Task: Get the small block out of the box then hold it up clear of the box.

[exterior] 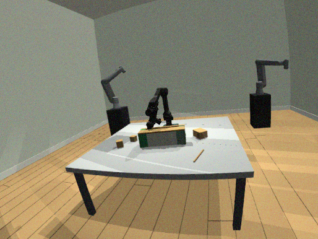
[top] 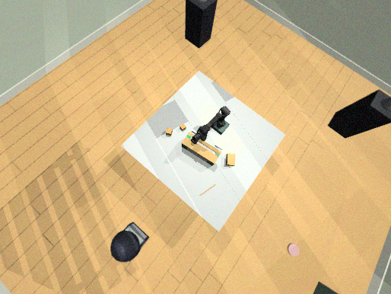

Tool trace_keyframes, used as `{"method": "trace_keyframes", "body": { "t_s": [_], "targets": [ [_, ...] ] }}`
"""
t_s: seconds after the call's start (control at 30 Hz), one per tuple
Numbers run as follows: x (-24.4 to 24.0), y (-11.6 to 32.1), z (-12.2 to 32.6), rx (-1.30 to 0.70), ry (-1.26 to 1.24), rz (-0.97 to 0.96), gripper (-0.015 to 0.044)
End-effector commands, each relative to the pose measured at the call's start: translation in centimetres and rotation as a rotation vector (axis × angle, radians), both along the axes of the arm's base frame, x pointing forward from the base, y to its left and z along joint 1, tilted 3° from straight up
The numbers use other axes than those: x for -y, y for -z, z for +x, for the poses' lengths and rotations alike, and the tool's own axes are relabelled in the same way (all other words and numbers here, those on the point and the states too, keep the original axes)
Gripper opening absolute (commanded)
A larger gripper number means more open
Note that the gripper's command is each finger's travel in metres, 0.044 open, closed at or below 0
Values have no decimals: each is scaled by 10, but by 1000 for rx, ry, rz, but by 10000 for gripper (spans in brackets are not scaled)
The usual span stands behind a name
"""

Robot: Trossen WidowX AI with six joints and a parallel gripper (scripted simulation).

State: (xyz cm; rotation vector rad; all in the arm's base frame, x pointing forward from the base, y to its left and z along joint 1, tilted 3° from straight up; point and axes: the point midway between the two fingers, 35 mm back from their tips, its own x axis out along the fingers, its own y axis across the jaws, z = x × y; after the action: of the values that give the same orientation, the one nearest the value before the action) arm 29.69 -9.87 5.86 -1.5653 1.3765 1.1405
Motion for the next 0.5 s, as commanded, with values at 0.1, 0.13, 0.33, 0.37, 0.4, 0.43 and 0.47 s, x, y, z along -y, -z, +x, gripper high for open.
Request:
{"method": "trace_keyframes", "body": {
  "t_s": [0.1,0.13,0.33,0.37,0.4,0.43,0.47],
  "targets": [
    [4,-3,4,-3,-6,3,400],
    [4,-11,4,-2,-5,3,400],
    [4,-58,3,2,2,-2,400],
    [4,-58,3,2,2,-2,400],
    [4,-58,3,2,2,-2,400],
    [4,-53,5,14,-2,-4,400],
    [4,-53,5,14,-2,-4,400]
  ]
}}
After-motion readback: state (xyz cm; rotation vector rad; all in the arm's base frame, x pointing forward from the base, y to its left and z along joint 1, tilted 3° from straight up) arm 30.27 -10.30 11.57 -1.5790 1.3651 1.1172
